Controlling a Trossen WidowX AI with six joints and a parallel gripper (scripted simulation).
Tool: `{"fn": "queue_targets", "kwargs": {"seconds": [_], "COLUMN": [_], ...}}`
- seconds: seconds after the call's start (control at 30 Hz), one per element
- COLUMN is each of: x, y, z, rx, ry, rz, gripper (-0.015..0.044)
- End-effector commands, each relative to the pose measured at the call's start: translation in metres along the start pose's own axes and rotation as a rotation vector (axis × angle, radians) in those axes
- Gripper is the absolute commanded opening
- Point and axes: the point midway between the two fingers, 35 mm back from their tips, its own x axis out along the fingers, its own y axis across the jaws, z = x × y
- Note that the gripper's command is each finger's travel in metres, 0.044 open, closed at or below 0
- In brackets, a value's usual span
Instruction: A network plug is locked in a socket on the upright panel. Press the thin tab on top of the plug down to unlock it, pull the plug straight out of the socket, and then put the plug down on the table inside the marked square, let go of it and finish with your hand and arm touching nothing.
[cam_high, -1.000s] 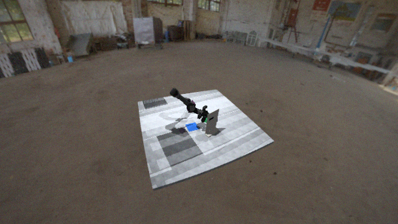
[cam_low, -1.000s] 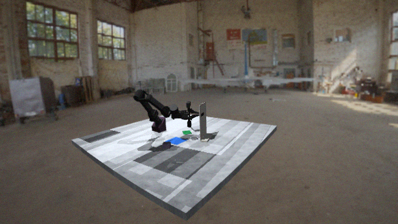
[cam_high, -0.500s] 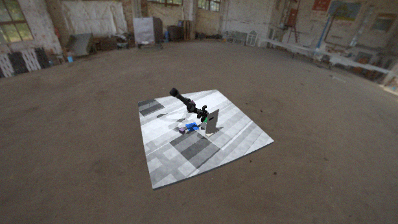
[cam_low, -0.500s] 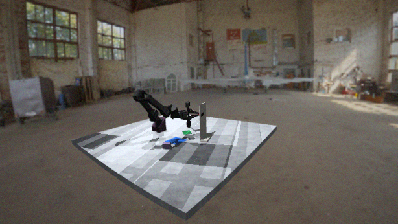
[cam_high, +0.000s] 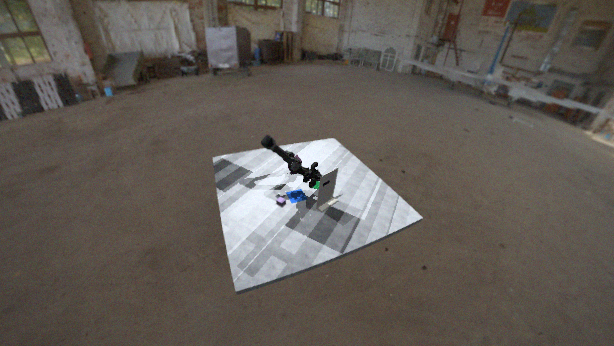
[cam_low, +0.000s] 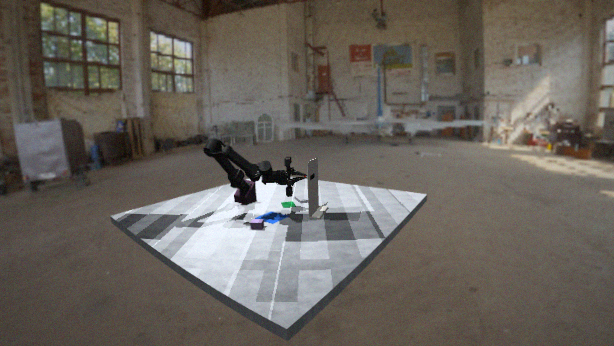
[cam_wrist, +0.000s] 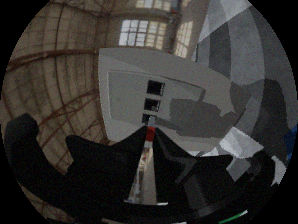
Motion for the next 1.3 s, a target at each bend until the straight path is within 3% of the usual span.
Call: {"fn": "queue_targets", "kwargs": {"seconds": [0.0, 1.27], "x": [-0.004, -0.024], "y": [0.0, 0.0], "z": [-0.001, -0.005], "rx": [0.002, 0.002], "ry": [0.001, 0.002], "rz": [-0.001, -0.002], "gripper": [0.0, 0.0]}}
